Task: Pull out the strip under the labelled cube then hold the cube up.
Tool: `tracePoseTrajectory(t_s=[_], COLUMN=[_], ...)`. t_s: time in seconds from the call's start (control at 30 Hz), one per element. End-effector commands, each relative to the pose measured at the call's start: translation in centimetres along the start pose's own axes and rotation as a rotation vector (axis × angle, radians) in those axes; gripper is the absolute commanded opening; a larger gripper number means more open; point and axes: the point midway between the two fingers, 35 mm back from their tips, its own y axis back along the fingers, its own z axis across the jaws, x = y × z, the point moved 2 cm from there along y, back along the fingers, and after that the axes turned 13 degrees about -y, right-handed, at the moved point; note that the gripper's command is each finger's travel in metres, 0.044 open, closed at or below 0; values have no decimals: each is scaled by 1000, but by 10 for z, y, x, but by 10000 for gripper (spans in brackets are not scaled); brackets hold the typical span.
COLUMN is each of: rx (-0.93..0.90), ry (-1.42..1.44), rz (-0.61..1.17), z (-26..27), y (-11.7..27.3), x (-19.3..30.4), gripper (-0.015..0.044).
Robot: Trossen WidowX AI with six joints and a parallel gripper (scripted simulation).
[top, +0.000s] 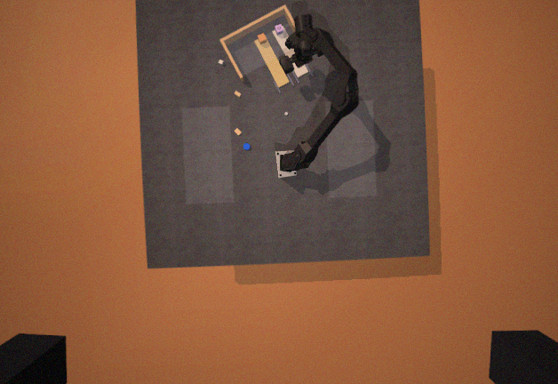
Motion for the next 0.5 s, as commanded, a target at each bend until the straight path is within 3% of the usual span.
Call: tracePoseTrajectory(t_s=[0.0,0.47], rx=[-6,-5], ry=[10,10], rz=[7,7], z=[2,1], y=[-9,-32], x=[2,2], gripper=[0,0])
